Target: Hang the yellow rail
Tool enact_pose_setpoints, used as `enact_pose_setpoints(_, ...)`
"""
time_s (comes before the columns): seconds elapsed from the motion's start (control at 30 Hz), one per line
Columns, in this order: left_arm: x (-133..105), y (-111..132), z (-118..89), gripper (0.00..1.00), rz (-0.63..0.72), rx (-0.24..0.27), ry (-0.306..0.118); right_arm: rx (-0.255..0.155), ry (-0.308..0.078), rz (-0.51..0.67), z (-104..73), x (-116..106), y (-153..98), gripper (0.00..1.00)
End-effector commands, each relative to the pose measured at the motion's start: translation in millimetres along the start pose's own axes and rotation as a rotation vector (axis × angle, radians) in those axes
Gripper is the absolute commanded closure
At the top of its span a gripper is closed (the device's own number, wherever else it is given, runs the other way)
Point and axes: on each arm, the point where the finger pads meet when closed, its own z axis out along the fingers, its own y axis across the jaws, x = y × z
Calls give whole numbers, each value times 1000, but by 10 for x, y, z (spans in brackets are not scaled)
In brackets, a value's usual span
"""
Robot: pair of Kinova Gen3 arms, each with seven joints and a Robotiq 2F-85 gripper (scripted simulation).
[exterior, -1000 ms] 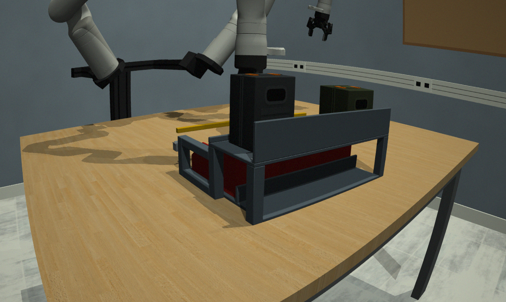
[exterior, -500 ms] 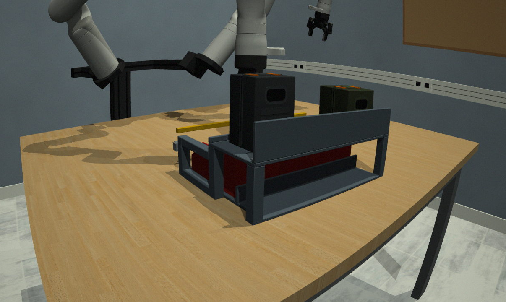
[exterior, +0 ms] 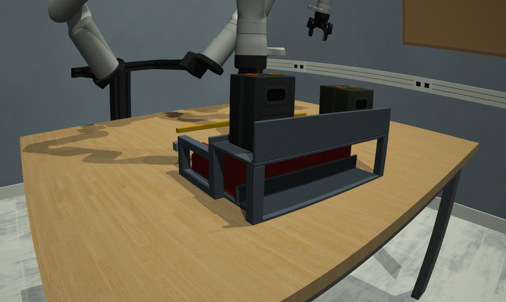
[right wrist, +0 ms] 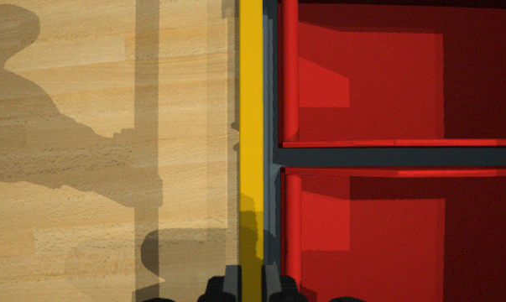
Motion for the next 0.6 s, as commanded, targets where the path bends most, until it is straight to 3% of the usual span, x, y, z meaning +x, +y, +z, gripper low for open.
enact_pose_setpoints(0.0, 6, -12, 2, 2, 15, -2, 6, -4, 8, 13, -20, 40, -7, 903)
enact_pose_setpoints(0.57, 6, -12, 2, 2, 15, -2, 6, -2, 8, 14, 9, 35, -6, 903)
